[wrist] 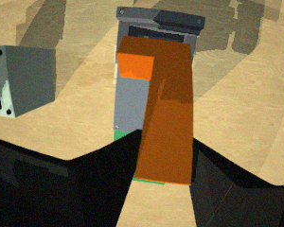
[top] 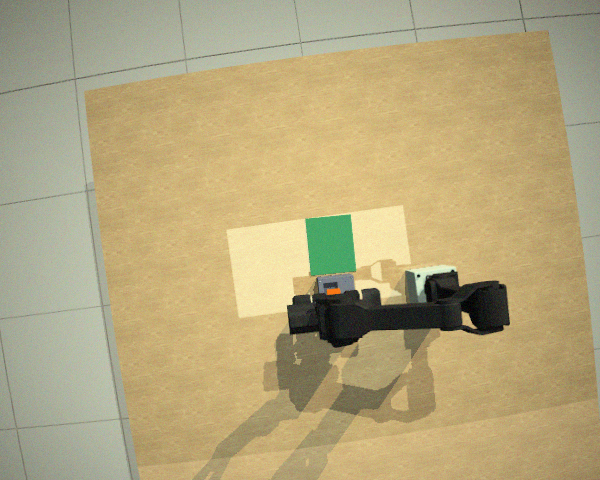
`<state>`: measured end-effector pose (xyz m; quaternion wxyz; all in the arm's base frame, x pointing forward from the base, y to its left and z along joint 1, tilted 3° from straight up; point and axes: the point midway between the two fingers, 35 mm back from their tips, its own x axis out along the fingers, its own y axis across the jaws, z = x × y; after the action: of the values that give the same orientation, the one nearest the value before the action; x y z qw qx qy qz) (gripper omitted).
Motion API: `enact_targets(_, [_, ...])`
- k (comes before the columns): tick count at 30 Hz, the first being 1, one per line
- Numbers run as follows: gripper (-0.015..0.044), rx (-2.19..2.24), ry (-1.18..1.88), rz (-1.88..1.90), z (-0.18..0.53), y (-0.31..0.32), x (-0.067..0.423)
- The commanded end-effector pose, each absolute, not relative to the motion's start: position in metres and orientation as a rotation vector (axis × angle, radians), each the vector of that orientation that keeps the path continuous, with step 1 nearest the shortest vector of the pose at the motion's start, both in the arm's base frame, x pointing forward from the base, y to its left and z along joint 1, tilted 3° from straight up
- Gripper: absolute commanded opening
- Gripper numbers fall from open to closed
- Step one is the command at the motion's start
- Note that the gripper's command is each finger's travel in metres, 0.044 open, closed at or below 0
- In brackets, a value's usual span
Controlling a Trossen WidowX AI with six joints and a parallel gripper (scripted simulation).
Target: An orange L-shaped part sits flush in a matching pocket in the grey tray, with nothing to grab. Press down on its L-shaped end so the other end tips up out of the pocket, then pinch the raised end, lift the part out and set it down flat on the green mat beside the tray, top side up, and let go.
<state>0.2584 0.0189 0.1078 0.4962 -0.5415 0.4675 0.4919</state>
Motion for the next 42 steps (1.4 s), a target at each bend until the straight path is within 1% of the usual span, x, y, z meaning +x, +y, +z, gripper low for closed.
enact_targets(1, [0.0, -1.311, 1.13, 1.196, 0.107, 0.005, 0.258])
enact_targets(34, [0.0, -1.319, 1.138, 1.192, 0.109, -0.124, 0.255])
enact_targets(42, [0.0, -1.32, 1.139, 1.191, 0.106, -0.13, 0.255])
